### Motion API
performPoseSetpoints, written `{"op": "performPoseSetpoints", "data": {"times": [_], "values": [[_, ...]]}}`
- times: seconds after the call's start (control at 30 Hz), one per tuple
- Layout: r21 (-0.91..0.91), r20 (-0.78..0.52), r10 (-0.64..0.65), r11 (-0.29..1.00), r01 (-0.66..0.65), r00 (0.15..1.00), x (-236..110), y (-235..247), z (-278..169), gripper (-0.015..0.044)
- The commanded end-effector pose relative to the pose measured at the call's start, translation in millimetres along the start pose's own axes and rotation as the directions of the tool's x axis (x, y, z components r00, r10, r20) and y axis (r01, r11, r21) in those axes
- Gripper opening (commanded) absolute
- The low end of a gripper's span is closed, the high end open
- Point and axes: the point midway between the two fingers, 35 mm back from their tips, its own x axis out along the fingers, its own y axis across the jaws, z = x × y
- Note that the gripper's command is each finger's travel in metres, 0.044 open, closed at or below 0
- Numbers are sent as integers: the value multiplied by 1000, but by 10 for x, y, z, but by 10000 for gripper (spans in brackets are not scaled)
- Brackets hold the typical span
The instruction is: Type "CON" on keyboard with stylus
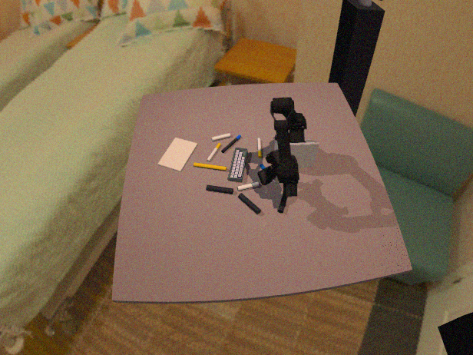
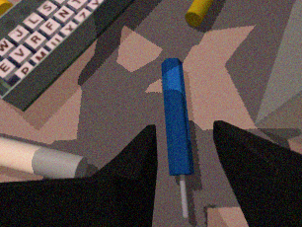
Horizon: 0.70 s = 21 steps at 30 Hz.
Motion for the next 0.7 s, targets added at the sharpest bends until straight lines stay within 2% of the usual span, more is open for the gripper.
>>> {"op": "performPoseSetpoints", "data": {"times": [0.0,0.67], "values": [[-2,8,-2,1000,2,1000,44,-11,-21,150],[-1,8,-2,1000,2,1000,107,-13,-85,150]]}}
